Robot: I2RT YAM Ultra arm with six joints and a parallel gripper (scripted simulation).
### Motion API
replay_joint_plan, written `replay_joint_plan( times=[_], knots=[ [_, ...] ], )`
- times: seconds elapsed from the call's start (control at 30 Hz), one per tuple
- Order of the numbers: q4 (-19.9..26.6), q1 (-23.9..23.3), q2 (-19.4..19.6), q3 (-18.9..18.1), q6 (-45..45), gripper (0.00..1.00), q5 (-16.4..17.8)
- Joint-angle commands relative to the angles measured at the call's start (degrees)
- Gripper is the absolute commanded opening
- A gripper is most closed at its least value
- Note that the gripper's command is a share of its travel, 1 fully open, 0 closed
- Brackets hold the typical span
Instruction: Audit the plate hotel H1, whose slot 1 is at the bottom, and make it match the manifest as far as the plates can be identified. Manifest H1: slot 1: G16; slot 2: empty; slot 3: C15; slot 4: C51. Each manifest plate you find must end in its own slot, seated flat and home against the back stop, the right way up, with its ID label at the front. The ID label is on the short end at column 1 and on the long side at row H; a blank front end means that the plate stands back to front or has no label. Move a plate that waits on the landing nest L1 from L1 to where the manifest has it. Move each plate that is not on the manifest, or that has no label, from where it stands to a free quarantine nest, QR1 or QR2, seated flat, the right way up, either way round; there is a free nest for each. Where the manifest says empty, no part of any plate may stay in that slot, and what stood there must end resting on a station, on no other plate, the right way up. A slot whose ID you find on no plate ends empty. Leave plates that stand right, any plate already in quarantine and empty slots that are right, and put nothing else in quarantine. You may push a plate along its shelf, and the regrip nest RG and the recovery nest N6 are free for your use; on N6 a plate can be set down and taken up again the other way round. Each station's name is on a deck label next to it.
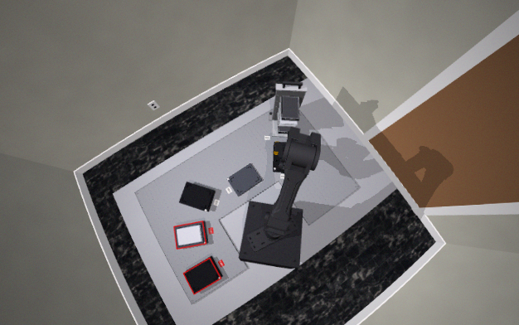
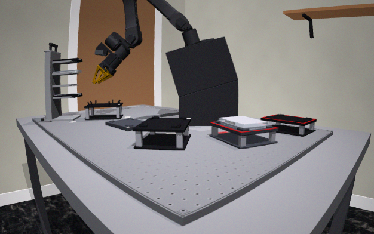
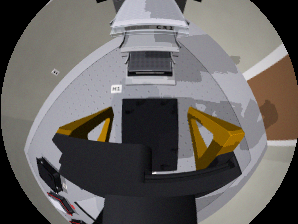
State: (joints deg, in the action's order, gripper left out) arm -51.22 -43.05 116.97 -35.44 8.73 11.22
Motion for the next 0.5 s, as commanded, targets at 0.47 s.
replay_joint_plan(
  times=[0.47],
  knots=[
    [-6.48, -0.21, 5.11, -0.2, 0.16, 1.0, 0.54]
  ],
)
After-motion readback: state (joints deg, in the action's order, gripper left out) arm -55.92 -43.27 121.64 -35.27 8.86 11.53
